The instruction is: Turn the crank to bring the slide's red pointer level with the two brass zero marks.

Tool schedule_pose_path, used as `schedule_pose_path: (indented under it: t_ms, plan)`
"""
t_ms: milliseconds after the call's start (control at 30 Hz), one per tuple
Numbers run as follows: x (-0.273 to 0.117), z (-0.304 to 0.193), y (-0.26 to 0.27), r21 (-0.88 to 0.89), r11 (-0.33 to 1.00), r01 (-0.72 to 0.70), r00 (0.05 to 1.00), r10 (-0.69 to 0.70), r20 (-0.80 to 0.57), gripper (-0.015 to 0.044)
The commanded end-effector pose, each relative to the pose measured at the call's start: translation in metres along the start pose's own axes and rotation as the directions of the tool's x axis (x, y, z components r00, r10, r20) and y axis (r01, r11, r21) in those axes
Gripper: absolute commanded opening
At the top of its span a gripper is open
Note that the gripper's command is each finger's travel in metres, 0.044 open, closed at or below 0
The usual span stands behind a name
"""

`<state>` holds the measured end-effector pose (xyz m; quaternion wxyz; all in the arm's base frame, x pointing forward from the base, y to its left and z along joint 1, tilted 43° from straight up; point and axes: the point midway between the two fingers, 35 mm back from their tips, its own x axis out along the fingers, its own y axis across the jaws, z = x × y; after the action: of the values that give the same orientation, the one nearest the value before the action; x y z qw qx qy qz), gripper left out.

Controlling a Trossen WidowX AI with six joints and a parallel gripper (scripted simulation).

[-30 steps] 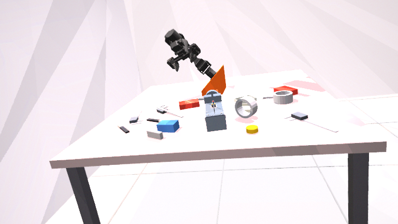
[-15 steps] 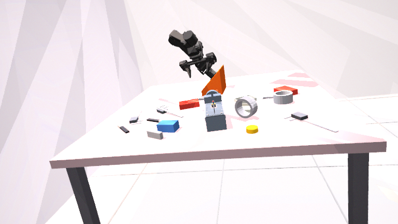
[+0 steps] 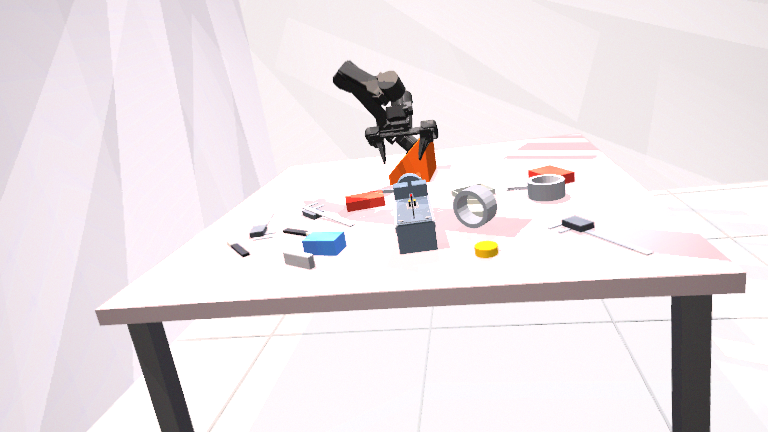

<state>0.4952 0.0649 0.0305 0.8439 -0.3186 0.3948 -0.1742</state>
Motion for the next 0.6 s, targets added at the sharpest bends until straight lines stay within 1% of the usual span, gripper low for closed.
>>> schedule_pose_path:
  t_ms: [0, 100, 567]
  plan:
    - [0.0255, -0.0283, 0.0016, -0.019, 1.0, 0.001, 1.0, -0.002, -0.029, 0.044]
    - [0.033, -0.0361, 0.0011, -0.02, 1.0, 0.002, 1.0, -0.003, -0.028, 0.044]
    - [0.033, -0.0361, 0.0011, -0.02, 1.0, 0.002, 1.0, -0.003, -0.028, 0.044]
